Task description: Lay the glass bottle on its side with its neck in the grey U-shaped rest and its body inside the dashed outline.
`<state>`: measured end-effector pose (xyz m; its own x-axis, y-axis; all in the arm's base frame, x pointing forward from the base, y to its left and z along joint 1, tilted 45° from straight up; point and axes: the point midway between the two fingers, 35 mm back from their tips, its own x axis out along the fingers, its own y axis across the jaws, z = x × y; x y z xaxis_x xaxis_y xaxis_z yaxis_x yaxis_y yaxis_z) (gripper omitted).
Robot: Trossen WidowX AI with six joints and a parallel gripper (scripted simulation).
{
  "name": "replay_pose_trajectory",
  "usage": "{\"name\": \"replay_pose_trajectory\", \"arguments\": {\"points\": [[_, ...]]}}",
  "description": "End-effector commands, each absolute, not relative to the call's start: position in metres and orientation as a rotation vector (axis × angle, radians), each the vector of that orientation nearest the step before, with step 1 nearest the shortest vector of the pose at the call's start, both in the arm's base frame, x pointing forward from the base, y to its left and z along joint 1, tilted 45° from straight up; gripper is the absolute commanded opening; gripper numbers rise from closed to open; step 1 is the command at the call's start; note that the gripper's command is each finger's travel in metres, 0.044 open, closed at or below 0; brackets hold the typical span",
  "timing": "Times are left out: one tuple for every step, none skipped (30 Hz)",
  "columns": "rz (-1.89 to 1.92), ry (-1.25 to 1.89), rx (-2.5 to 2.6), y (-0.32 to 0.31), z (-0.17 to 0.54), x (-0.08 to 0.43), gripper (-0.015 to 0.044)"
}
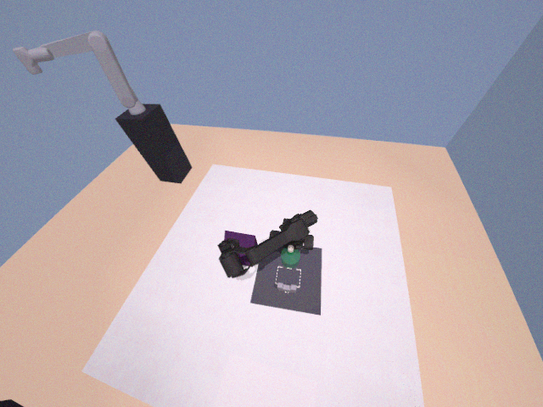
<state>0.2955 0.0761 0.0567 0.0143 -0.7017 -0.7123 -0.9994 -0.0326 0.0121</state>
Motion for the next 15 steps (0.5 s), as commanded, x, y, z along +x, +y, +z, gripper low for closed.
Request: {"name": "replay_pose_trajectory", "arguments": {"points": [[0.762, 1.738, -1.794, 0.0756, 0.0574, 0.2955, 0.0117], [0.762, 1.738, -1.794, 0.0756, 0.0574, 0.2955, 0.0117], [0.762, 1.738, -1.794, 0.0756, 0.0574, 0.2955, 0.0117], [0.762, 1.738, -1.794, 0.0756, 0.0574, 0.2955, 0.0117], [0.762, 1.738, -1.794, 0.0756, 0.0574, 0.2955, 0.0117], [0.762, 1.738, -1.794, 0.0756, 0.0574, 0.2955, 0.0117], [0.762, 1.738, -1.794, 0.0756, 0.0574, 0.2955, 0.0117], [0.762, 1.738, -1.794, 0.0756, 0.0574, 0.2955, 0.0117], [0.76, 1.738, -1.787, 0.0755, 0.0578, 0.2955, 0.0117], [0.76, 1.738, -1.787, 0.0749, 0.059, 0.2955, 0.0117], [0.76, 1.738, -1.787, 0.0742, 0.0602, 0.2956, 0.0117], [0.76, 1.738, -1.787, 0.0736, 0.0614, 0.2956, 0.0117], [0.76, 1.738, -1.786, 0.073, 0.0626, 0.2957, 0.0117], [0.76, 1.737, -1.786, 0.0723, 0.0638, 0.2958, 0.0117], [0.761, 1.737, -1.785, 0.0716, 0.065, 0.2958, 0.0117]]}}
